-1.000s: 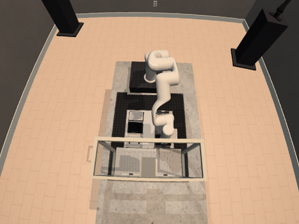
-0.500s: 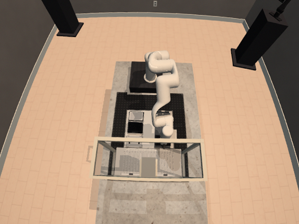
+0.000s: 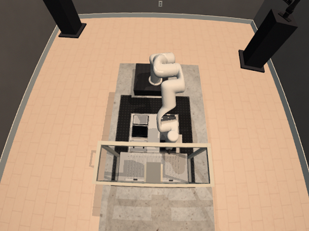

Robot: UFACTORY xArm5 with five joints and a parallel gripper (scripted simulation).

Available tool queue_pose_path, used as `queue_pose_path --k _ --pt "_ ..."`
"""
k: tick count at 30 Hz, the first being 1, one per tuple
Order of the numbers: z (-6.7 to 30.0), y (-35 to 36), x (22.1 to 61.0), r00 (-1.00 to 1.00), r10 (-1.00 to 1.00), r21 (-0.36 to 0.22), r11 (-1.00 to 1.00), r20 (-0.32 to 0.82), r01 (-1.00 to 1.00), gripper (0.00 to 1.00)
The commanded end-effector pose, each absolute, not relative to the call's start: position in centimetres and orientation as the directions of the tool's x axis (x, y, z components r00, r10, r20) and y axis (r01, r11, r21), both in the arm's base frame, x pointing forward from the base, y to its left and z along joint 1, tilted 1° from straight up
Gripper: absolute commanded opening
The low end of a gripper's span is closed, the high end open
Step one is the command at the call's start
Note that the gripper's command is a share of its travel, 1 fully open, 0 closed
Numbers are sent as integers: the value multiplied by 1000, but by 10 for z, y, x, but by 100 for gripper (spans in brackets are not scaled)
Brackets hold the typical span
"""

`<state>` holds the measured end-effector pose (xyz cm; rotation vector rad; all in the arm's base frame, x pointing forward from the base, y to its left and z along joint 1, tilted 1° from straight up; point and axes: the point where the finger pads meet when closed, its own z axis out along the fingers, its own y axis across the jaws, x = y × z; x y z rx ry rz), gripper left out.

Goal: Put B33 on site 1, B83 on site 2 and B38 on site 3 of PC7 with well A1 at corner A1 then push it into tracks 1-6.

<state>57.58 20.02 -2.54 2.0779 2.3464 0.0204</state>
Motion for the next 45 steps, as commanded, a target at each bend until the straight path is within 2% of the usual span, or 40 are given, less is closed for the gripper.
queue_pose_path --k 1,45 --pt "-26 201 578 -121 992 17 121 19 993 0" --pt "-40 201 578 -121 992 17 121 19 993 0"
